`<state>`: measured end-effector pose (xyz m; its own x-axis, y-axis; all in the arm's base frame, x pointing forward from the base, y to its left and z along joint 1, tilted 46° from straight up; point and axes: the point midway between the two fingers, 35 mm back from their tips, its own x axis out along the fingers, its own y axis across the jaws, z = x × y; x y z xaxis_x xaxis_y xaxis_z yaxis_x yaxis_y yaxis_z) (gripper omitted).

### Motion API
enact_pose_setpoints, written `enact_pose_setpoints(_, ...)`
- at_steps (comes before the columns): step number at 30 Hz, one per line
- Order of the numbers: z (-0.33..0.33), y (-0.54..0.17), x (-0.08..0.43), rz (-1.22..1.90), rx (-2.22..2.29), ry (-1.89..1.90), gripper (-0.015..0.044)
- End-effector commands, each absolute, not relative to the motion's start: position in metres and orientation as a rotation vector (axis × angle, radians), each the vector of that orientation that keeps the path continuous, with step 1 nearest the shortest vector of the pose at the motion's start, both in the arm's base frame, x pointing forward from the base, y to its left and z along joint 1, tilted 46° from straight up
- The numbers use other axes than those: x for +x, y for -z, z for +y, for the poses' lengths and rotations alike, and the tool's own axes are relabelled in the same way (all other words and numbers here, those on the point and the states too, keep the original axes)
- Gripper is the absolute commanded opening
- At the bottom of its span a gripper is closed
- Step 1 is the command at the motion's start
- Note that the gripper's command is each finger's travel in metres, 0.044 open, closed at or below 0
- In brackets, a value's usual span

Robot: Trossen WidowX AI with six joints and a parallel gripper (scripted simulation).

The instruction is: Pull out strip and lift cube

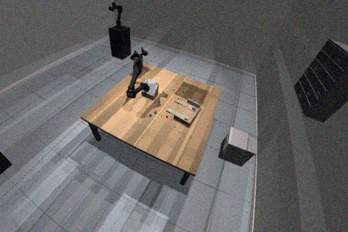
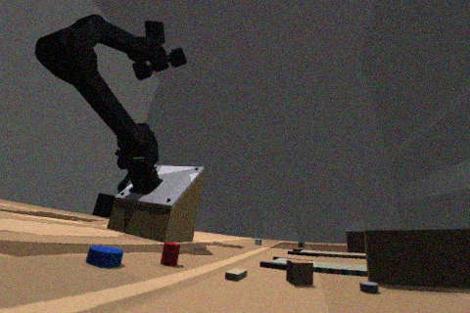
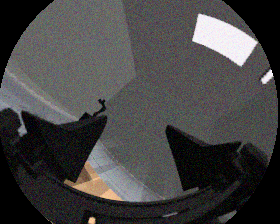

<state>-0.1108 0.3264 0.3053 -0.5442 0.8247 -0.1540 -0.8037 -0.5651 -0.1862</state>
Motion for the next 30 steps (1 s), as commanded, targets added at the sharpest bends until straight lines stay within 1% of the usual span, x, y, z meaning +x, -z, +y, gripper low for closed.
enact_pose_setpoints(1,0.357,-0.270,-0.046,-0.034,-0.360,-1.874,0.0400)
enact_pose_setpoints(8,0.367,-0.224,0.054,0.071,-0.467,-1.480,0.0400)
enact_pose_setpoints(15,0.341,-0.179,0.152,0.186,-0.558,-1.080,0.0400)
enact_pose_setpoints(23,0.269,-0.132,0.246,0.327,-0.634,-0.605,0.0400)
enact_pose_setpoints(30,0.175,-0.098,0.299,0.450,-0.700,-0.173,0.0400)
